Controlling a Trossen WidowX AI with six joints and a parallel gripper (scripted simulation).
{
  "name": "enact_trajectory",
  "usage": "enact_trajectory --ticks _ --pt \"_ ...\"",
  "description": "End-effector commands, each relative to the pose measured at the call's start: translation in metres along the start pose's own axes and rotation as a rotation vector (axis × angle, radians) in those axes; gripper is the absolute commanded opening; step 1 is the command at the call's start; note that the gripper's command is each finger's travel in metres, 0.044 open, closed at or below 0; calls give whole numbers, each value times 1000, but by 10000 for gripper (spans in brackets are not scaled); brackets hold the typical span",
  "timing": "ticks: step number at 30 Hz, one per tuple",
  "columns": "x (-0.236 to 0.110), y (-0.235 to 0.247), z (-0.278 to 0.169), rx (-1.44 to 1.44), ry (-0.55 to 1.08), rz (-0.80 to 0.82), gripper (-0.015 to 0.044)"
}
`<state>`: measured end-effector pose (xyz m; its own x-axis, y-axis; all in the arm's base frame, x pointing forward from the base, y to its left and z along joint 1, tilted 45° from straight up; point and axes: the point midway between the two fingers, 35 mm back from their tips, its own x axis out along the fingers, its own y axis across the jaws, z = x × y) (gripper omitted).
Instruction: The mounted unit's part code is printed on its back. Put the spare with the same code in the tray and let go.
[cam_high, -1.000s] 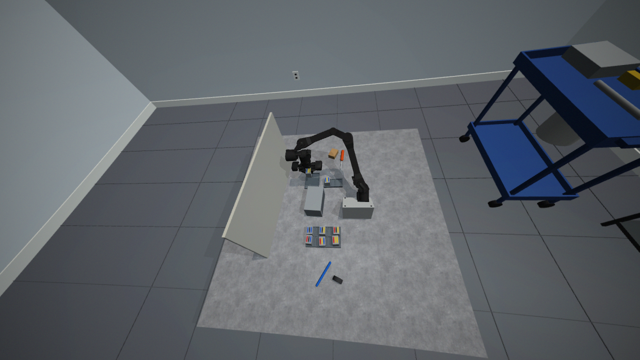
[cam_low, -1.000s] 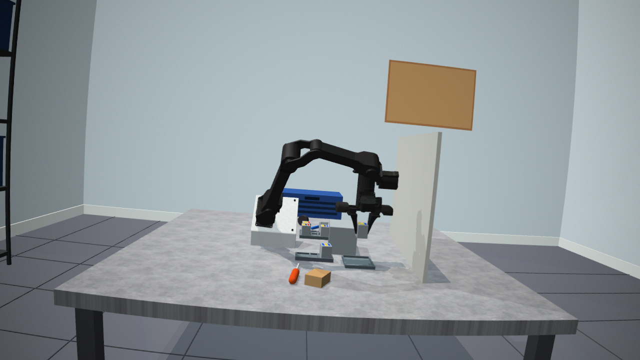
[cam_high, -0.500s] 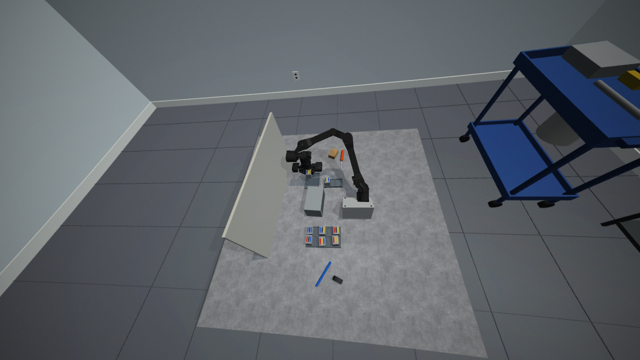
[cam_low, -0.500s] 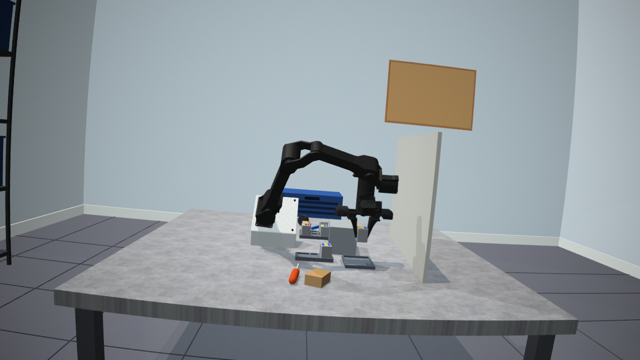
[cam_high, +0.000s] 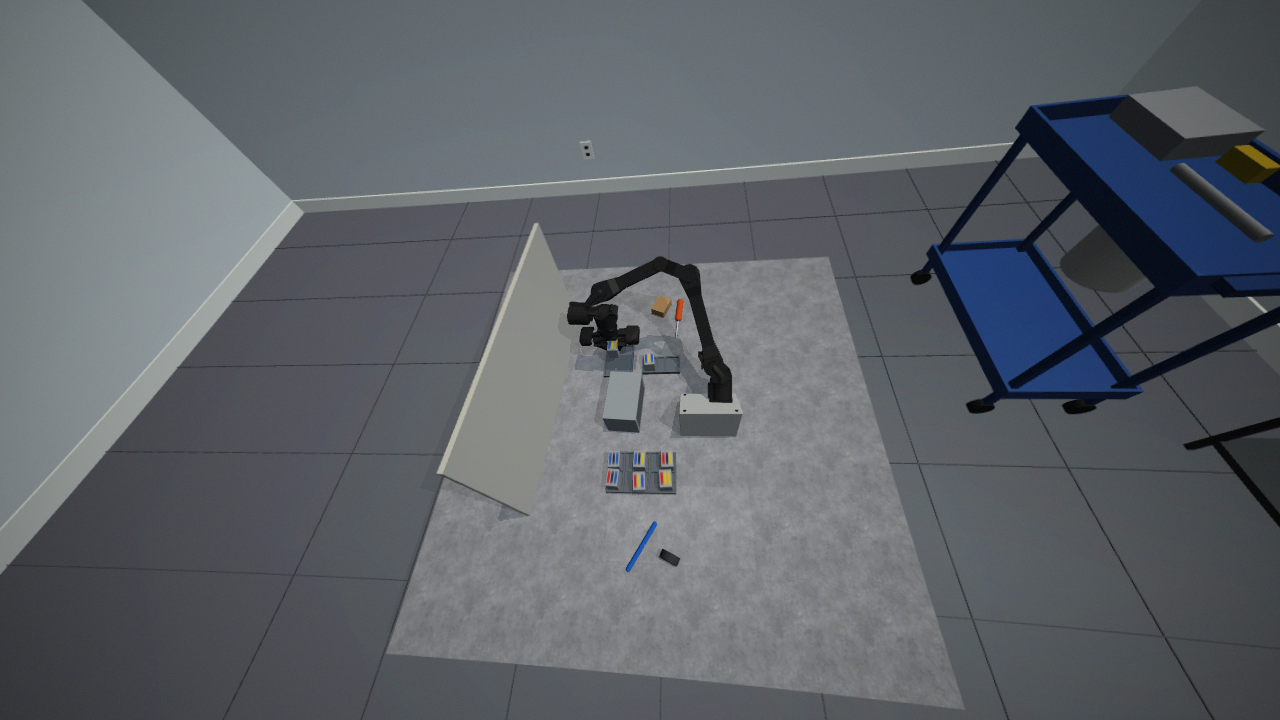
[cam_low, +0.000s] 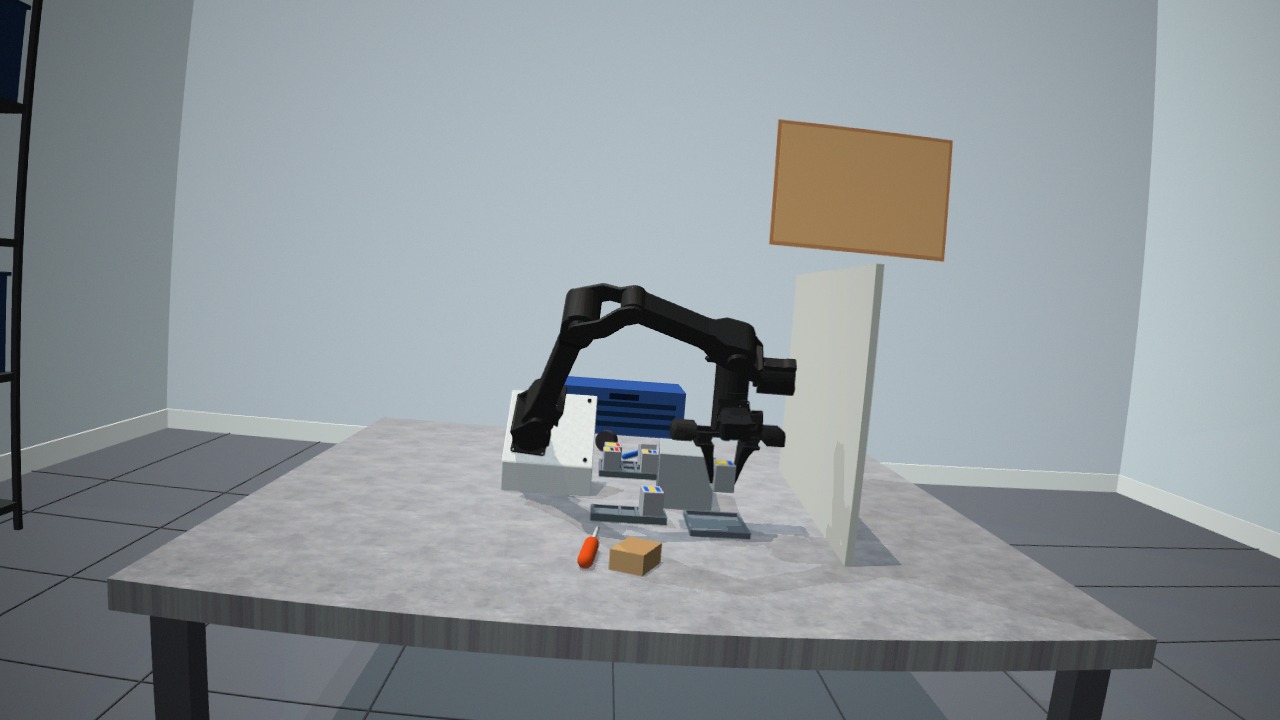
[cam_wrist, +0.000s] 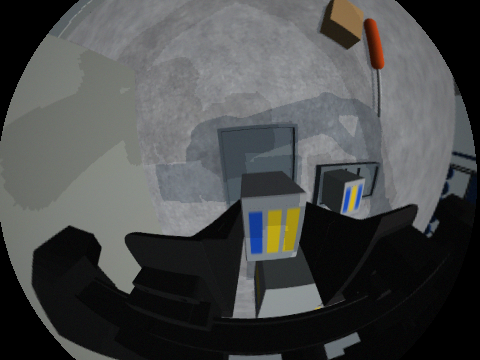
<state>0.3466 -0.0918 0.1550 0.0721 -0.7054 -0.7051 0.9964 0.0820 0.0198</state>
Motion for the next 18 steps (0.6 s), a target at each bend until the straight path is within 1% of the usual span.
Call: enact_trajectory --ticks 1,18 --pt "3 0 -1 -6 0 2 0" --pt "17 -1 0 -6 -1 2 0"
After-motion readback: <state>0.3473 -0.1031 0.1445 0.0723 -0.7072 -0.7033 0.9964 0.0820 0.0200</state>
